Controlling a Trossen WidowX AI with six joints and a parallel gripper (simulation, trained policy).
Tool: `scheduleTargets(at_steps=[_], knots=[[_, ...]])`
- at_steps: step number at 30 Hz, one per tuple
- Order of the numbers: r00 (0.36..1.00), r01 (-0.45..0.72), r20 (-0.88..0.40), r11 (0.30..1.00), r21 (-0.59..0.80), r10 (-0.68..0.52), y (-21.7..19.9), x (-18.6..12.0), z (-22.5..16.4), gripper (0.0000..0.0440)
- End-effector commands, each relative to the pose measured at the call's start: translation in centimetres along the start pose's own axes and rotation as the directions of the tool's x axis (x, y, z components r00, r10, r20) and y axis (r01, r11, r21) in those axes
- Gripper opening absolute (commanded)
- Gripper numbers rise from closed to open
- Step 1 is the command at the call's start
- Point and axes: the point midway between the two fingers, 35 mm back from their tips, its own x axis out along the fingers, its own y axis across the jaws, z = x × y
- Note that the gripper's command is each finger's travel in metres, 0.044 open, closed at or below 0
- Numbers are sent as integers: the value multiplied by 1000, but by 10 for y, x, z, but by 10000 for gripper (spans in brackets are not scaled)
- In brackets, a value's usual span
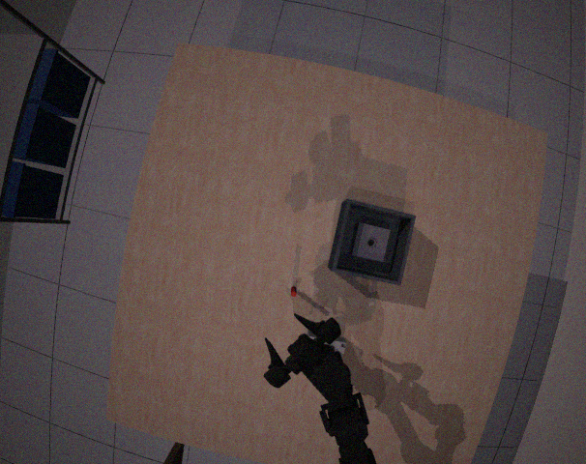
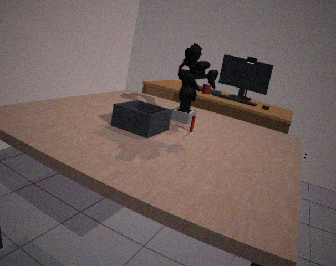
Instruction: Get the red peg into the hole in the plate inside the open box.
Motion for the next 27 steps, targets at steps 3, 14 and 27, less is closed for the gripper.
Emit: scheduleTargets(at_steps=[3,14,27], knots=[[999,41,-25,995,93,-39,-6,-1,-1,440],[978,185,-165,894,407,-127,-21,-1,-9,440],[908,403,-375,636,658,-188,-37,3,-20,440]])
